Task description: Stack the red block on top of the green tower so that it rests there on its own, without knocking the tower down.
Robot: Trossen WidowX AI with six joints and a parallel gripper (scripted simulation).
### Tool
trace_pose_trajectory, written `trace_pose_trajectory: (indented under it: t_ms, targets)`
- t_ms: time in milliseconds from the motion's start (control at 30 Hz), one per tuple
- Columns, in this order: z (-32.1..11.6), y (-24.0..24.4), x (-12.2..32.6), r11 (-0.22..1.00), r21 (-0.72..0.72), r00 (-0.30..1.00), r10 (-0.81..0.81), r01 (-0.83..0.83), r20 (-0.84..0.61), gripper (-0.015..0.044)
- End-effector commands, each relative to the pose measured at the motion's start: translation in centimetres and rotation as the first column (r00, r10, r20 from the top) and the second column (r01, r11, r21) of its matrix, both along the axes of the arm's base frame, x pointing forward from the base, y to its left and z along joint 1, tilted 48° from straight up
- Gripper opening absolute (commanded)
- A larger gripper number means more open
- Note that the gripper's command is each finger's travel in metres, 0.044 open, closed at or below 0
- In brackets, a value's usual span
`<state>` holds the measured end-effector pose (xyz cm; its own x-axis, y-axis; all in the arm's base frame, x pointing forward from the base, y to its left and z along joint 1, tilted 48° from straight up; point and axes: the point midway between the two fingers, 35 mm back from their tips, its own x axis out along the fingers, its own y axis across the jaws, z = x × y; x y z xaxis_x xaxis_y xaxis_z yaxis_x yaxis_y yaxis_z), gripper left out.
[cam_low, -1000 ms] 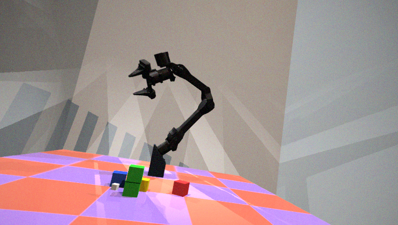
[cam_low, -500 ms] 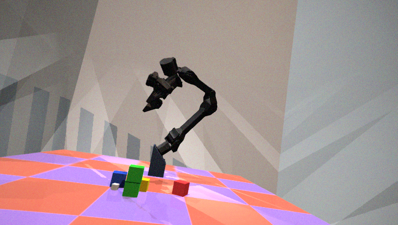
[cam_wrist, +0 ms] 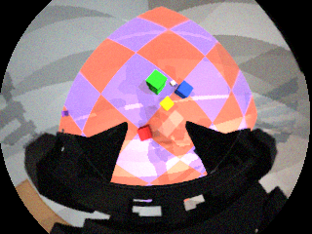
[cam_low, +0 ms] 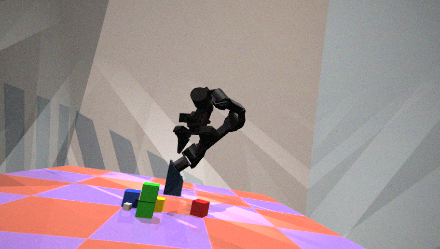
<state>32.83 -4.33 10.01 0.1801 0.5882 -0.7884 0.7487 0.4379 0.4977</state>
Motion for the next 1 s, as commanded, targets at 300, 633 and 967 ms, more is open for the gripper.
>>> trace_pose_trajectory:
  t_ms: [300, 633, 967]
  targets:
    - [0.5, 9.9, -1.8, 0.907, 0.135, 0.915, 0.385, -0.399, 0.12, 0.044]
    - [0.2, 10.4, -1.5, 0.907, 0.134, 0.915, 0.385, -0.399, 0.12, 0.044]
    - [-3.3, 14.7, -1.5, 0.906, 0.137, 0.915, 0.385, -0.399, 0.122, 0.044]
